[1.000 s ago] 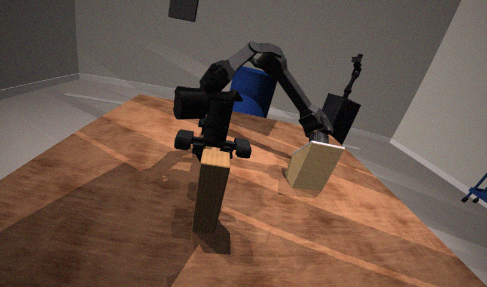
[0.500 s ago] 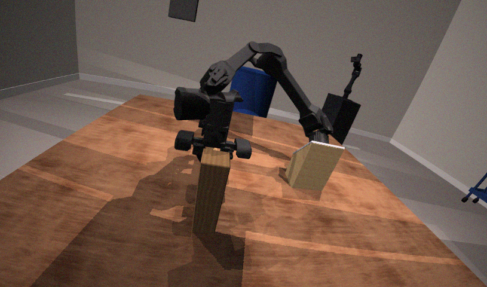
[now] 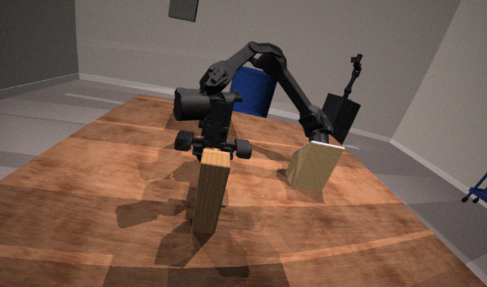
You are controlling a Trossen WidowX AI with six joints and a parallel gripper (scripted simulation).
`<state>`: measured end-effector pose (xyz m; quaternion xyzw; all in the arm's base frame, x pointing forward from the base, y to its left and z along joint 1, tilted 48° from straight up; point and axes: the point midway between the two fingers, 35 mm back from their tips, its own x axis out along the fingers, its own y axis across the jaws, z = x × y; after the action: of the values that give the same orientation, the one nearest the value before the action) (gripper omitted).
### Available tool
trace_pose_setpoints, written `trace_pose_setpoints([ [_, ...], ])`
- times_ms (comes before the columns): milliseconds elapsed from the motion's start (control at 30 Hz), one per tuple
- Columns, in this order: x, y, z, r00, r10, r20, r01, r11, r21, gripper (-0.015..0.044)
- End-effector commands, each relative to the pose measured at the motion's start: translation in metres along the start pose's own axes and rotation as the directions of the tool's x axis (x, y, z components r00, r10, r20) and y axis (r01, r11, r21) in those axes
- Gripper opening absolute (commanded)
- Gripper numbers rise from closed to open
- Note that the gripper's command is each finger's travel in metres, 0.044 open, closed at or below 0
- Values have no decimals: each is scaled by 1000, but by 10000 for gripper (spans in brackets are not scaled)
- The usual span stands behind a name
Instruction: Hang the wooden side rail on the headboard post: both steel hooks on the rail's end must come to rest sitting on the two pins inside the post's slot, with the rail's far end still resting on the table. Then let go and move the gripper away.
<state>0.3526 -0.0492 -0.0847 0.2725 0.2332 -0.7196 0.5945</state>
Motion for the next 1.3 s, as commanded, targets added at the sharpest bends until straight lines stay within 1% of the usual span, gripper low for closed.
trace_pose_setpoints([
  [0,-5,3,-3,1000,10,-7,-10,1000,4,0],
  [1267,-5,3,-6,1000,10,-7,-10,1000,4,0],
])
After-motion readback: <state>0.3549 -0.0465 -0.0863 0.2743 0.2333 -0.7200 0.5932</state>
